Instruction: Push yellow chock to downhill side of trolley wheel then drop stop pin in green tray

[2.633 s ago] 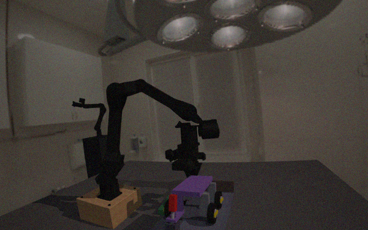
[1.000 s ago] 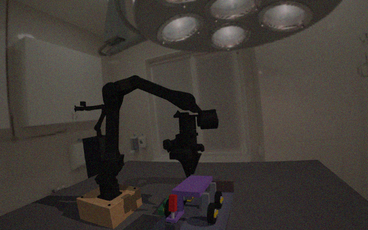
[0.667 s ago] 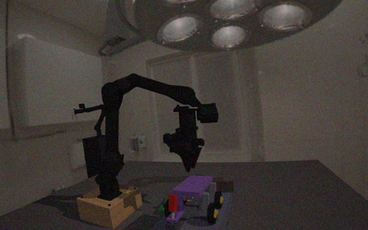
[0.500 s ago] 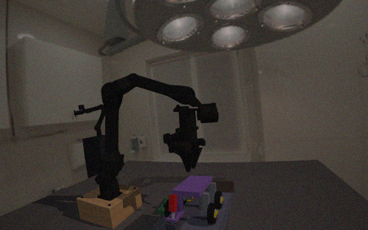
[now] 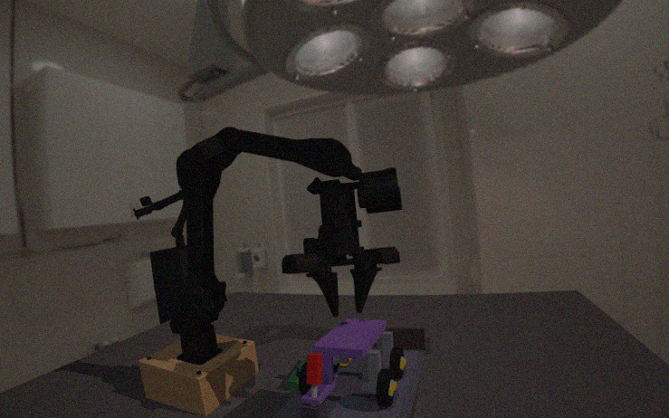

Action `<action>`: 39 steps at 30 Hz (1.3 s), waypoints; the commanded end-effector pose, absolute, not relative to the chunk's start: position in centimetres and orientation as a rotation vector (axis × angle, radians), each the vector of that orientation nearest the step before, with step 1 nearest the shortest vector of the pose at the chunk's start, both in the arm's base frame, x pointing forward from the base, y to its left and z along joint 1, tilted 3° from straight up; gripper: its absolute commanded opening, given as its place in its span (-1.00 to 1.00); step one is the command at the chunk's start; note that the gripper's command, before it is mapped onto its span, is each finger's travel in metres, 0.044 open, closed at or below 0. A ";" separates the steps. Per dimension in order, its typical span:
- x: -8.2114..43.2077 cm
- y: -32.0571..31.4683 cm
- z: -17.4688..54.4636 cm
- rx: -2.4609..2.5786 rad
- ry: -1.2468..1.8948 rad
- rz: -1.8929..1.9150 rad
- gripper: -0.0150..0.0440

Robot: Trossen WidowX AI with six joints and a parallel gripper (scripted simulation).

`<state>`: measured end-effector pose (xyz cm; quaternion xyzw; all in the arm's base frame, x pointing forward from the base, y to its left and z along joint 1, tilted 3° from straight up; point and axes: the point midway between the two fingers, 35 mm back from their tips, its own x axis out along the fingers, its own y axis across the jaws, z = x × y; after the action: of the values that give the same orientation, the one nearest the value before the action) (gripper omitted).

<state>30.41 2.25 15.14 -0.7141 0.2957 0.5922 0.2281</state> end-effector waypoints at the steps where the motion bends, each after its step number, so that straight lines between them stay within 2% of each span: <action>1: 30.8 -1.2 15.8 -1.810 1.019 1.438 0.15; 10: 30.0 -8.5 17.1 -1.439 1.364 0.997 0.15; 39: 30.2 -9.4 14.2 -1.432 1.370 0.988 0.15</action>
<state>30.40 -9.25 14.73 -0.5796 0.5510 0.3970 0.4504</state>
